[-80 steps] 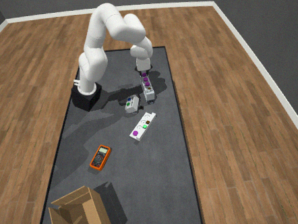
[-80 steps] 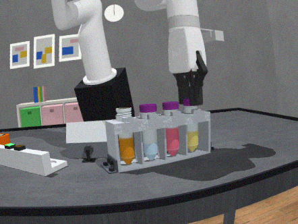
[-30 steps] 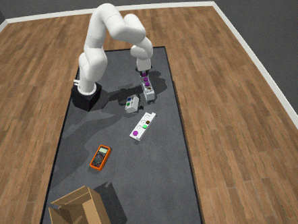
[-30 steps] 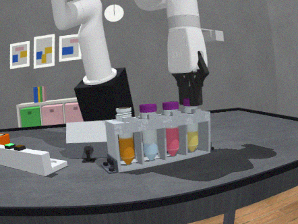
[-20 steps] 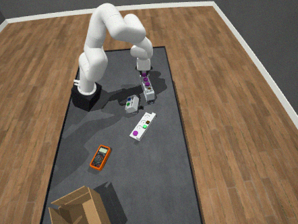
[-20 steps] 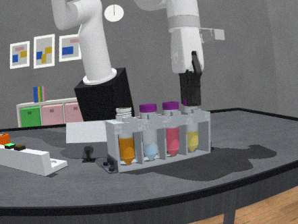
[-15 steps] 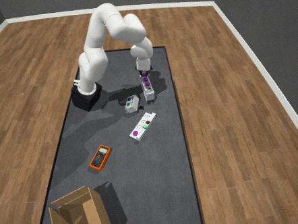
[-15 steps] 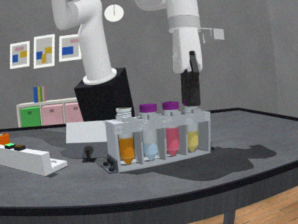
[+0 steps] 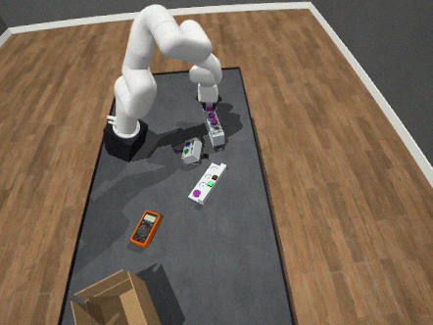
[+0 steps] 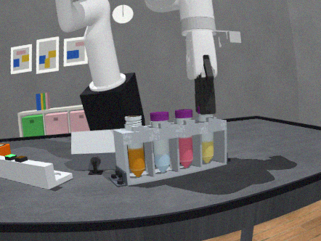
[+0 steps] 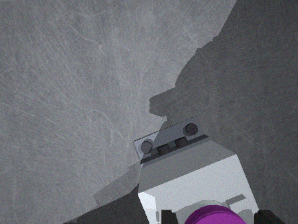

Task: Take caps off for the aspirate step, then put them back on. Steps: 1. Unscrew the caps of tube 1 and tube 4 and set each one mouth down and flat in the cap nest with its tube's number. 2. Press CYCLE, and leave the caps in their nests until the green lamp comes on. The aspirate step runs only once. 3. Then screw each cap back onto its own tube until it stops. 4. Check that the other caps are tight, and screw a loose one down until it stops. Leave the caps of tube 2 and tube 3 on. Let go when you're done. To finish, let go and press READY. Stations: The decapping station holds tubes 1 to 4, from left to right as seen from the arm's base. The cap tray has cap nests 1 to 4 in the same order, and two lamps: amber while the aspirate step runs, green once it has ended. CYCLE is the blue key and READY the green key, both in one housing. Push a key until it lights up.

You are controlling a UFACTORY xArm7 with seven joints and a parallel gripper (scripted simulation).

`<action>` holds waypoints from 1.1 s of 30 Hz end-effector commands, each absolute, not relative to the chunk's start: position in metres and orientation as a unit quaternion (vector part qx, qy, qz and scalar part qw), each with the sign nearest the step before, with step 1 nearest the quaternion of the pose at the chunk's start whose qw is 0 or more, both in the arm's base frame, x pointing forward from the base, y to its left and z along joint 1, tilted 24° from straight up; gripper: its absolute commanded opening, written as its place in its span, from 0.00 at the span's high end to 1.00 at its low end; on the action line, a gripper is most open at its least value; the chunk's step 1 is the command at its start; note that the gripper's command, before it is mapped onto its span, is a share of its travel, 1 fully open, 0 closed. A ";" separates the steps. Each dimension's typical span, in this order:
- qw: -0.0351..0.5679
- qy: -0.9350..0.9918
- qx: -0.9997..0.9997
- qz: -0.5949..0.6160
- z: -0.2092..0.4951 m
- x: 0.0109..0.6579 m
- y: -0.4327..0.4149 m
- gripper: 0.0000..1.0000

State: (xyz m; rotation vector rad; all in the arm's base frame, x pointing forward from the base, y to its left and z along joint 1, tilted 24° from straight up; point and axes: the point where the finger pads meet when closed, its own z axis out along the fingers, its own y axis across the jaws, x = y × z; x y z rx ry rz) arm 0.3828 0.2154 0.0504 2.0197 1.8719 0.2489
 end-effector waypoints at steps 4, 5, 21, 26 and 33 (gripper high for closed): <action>0.194 0.719 0.663 0.077 0.053 0.383 0.218 0.54; 0.195 0.732 0.649 0.073 0.053 0.383 0.218 0.54; 0.208 0.883 0.421 0.016 0.053 0.383 0.218 0.54; 0.208 0.888 0.410 0.013 0.053 0.383 0.218 0.54; 0.208 0.888 0.410 0.013 0.053 0.383 0.218 1.00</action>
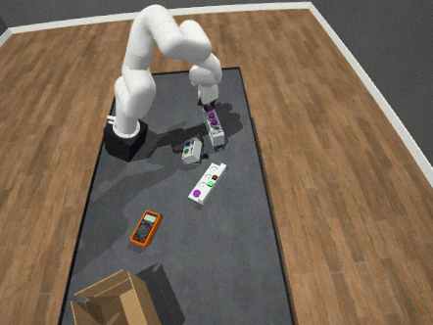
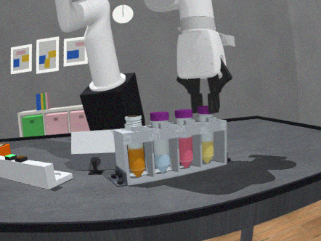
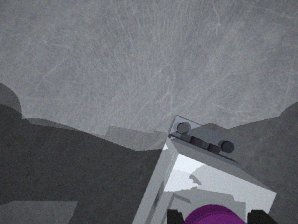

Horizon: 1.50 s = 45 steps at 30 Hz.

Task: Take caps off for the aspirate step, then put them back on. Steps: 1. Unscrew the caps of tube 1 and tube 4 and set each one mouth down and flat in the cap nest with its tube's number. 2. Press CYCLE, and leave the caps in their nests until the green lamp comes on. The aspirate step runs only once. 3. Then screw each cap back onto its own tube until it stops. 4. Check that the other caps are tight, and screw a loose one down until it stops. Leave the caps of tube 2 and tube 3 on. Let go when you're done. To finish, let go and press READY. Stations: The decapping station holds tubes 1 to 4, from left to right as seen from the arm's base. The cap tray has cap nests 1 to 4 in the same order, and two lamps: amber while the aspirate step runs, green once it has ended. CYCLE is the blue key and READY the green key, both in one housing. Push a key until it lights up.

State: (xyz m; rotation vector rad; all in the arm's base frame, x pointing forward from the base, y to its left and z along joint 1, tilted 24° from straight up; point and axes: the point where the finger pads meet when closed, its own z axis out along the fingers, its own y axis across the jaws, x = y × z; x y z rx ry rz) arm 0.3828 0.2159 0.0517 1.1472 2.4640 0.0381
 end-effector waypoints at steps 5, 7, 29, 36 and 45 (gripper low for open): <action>0.208 0.888 0.410 0.013 0.053 0.383 0.218 1.00; 0.208 0.888 0.410 0.013 0.053 0.383 0.218 1.00; 0.196 0.738 0.642 0.071 0.053 0.384 0.218 1.00; 0.187 0.664 0.718 0.092 0.052 0.384 0.218 1.00; 0.187 0.664 0.718 0.092 0.052 0.384 0.218 0.54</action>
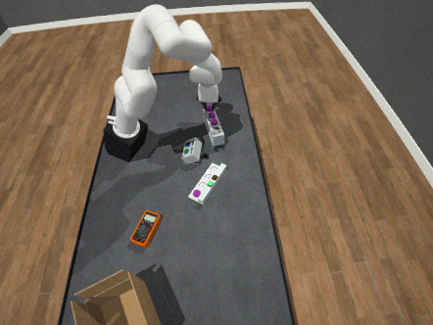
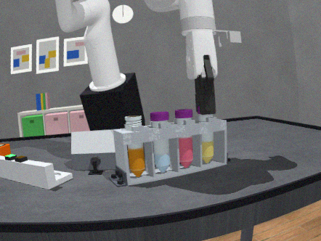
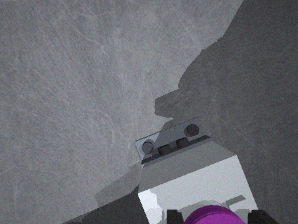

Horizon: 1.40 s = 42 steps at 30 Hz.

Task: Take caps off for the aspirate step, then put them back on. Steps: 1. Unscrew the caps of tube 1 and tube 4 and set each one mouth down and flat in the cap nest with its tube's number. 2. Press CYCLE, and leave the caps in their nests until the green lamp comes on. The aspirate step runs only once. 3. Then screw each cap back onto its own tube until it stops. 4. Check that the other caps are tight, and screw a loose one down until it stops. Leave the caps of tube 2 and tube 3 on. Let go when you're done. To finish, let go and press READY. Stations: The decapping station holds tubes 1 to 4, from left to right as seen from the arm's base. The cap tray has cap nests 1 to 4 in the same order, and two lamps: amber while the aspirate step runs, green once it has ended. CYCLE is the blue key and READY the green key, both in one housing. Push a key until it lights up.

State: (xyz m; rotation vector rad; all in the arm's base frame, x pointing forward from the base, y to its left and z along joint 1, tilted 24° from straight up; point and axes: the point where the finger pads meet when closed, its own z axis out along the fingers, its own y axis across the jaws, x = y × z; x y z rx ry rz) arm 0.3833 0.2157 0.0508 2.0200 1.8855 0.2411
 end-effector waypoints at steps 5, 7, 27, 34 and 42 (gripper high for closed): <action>0.187 0.664 0.718 0.092 0.052 0.384 0.218 0.54; 0.187 0.664 0.718 0.092 0.052 0.384 0.218 0.54; 0.206 0.846 0.490 0.033 0.053 0.383 0.218 0.54; 0.208 0.906 0.367 0.004 0.053 0.383 0.218 0.54; 0.207 0.951 0.229 -0.027 0.053 0.383 0.218 0.54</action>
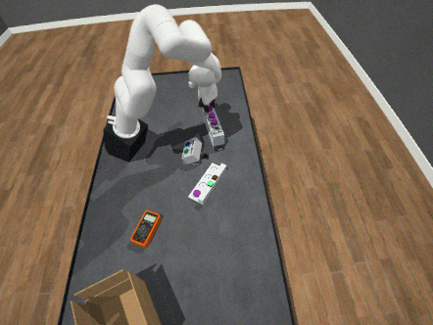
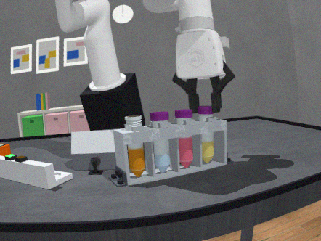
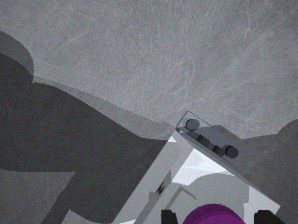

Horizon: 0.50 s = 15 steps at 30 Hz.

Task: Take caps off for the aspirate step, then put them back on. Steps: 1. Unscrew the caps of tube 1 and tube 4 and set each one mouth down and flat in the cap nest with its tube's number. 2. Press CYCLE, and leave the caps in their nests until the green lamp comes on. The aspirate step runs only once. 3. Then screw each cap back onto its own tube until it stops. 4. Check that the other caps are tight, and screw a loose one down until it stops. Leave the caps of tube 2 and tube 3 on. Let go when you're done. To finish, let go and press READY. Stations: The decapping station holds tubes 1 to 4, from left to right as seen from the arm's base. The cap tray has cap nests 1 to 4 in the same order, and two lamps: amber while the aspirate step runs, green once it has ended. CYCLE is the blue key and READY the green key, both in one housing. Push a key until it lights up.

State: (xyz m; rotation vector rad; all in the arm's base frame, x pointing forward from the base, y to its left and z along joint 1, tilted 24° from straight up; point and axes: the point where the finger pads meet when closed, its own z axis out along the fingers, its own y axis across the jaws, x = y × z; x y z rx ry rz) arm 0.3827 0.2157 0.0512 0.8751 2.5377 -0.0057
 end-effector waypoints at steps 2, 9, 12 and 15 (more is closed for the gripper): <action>0.207 0.951 0.229 -0.027 0.053 0.383 0.218 0.54; 0.207 0.951 0.229 -0.027 0.053 0.384 0.218 1.00; 0.207 0.951 0.229 -0.027 0.053 0.384 0.218 1.00; 0.207 0.951 0.229 -0.027 0.053 0.384 0.218 1.00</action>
